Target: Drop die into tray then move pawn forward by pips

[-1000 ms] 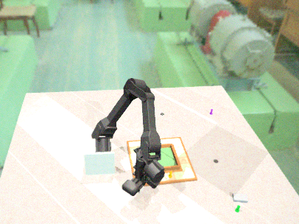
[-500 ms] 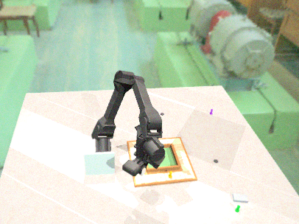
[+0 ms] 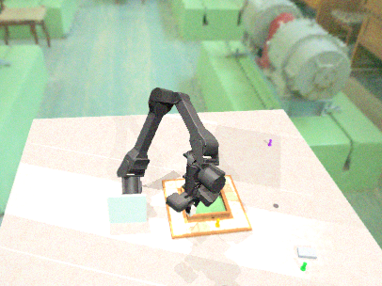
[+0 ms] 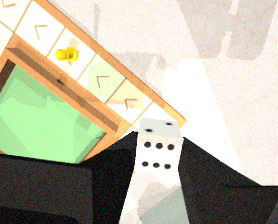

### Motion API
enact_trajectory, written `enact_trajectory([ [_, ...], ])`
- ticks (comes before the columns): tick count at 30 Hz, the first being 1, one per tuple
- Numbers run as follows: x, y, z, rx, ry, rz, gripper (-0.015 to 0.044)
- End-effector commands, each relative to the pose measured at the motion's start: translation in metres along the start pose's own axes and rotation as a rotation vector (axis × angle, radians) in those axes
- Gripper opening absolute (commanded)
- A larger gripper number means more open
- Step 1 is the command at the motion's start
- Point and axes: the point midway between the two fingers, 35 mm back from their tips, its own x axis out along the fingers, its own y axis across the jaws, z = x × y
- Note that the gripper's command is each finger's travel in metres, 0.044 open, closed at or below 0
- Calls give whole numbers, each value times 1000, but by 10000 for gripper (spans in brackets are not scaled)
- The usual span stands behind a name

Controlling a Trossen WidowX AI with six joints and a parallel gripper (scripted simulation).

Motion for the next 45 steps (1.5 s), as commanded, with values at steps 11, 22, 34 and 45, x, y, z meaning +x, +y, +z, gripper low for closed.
enact_trajectory([
  [11,11,69,-21,215,-15,-17,0],
  [22,22,116,-42,444,2,13,0],
  [34,31,149,-65,622,36,33,0],
  [45,41,141,-67,619,-188,-144,0],
])
